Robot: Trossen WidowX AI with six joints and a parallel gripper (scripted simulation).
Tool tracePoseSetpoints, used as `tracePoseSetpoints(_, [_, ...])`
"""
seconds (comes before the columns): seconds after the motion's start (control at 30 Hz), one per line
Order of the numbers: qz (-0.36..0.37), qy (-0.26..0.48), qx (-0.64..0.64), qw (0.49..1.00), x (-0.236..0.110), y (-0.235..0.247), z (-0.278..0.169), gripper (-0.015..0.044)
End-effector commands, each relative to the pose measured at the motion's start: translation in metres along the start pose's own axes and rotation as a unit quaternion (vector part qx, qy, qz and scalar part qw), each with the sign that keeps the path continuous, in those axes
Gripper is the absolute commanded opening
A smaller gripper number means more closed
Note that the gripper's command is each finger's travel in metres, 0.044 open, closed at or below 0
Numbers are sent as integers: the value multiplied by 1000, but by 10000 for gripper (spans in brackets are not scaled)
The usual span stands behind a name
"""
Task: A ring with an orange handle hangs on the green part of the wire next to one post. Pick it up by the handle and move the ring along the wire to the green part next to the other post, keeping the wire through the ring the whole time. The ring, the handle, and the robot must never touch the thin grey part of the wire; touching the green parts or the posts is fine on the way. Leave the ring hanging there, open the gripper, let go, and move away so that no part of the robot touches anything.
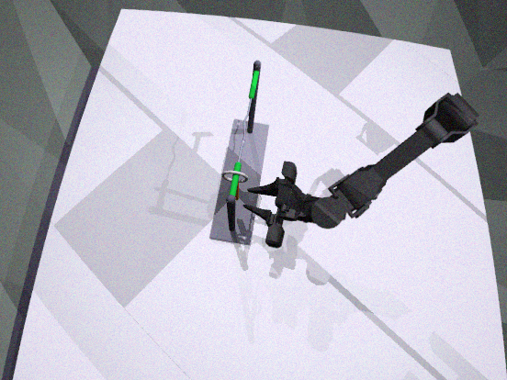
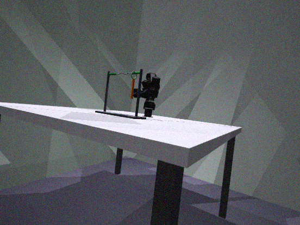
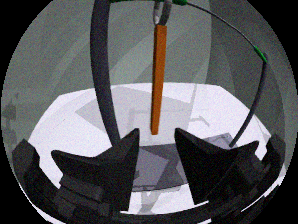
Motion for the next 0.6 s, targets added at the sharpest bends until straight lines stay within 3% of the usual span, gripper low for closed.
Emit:
tracePoseSetpoints(0.0, [0,1,2,1000,-14,2,0,239])
tracePoseSetpoints(0.13, [1,-1,1,1000,-48,-1,1,344])
tracePoseSetpoints(0.27, [2,-2,1,1000,-49,-1,1,440])
tracePoseSetpoints(0.57, [2,-2,1,1000,-49,-1,1,440])
Point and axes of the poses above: the point midway between the two fingers, 35 mm back from their tips, its own x axis out along the fingers, its own y axis across the jaws, z = x × y, the point moved 9 cm from there along -x, back along the fingers, and after that the axes turned 12 degrees about x, right-handed, at the moved point
